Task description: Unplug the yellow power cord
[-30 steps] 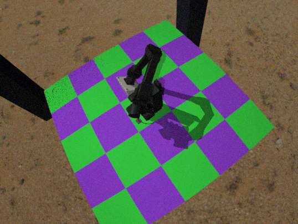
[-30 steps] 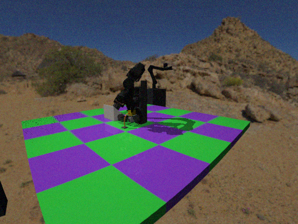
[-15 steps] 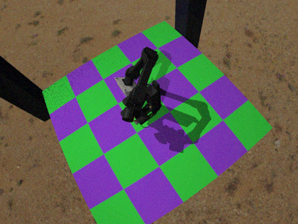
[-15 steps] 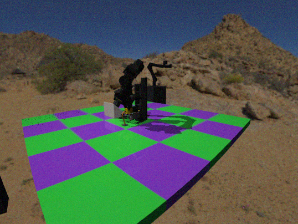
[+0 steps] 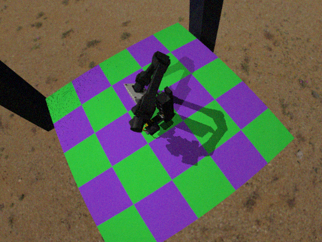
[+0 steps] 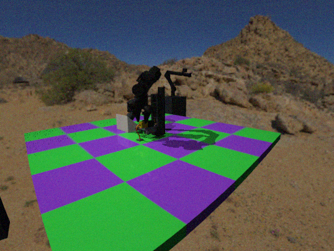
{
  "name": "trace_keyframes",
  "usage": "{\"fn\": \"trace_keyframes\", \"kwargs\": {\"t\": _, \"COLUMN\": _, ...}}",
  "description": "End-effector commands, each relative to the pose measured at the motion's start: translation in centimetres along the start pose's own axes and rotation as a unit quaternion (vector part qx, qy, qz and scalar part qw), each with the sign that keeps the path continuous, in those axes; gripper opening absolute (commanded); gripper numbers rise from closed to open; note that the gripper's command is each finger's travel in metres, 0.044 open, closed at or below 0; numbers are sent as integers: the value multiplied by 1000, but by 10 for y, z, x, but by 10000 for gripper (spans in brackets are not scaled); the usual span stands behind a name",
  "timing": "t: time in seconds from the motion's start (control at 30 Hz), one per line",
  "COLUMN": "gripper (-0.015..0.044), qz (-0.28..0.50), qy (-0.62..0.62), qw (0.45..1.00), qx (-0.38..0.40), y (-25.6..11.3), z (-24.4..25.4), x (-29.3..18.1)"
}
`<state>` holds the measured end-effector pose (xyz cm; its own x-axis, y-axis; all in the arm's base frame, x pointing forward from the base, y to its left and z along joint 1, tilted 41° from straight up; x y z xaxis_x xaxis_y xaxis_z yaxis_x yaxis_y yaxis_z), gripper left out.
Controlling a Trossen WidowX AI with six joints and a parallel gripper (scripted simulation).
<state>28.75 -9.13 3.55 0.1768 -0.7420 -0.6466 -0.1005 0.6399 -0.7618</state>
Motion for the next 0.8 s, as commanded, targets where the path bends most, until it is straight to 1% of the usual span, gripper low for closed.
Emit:
{"fn": "trace_keyframes", "kwargs": {"t": 0.0, "gripper": 394, "qz": 0, "qy": 3, "qw": 1000, "qx": 2, "y": -2, "z": 1, "x": 6}}
{"fn": "trace_keyframes", "kwargs": {"t": 0.07, "gripper": 440, "qz": 0, "qy": 3, "qw": 1000, "qx": 2, "y": -5, "z": 2, "x": 20}}
{"fn": "trace_keyframes", "kwargs": {"t": 0.17, "gripper": 440, "qz": -1, "qy": 3, "qw": 1000, "qx": 2, "y": -11, "z": 2, "x": 50}}
{"fn": "trace_keyframes", "kwargs": {"t": 0.23, "gripper": 440, "qz": -1, "qy": 2, "qw": 1000, "qx": 2, "y": -13, "z": 1, "x": 59}}
{"fn": "trace_keyframes", "kwargs": {"t": 0.77, "gripper": 440, "qz": -1, "qy": 2, "qw": 1000, "qx": 2, "y": -13, "z": 1, "x": 59}}
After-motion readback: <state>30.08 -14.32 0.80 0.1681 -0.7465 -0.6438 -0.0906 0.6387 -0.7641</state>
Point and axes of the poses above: the point midway between the two fingers, 35 mm back from their tips, its own y axis out along the fingers, its own z axis across the jaws, x = y × z, the point moved 4 cm from there along -y, back along the fingers, and after that the axes turned 1 degree about y, right-handed, at the moved point
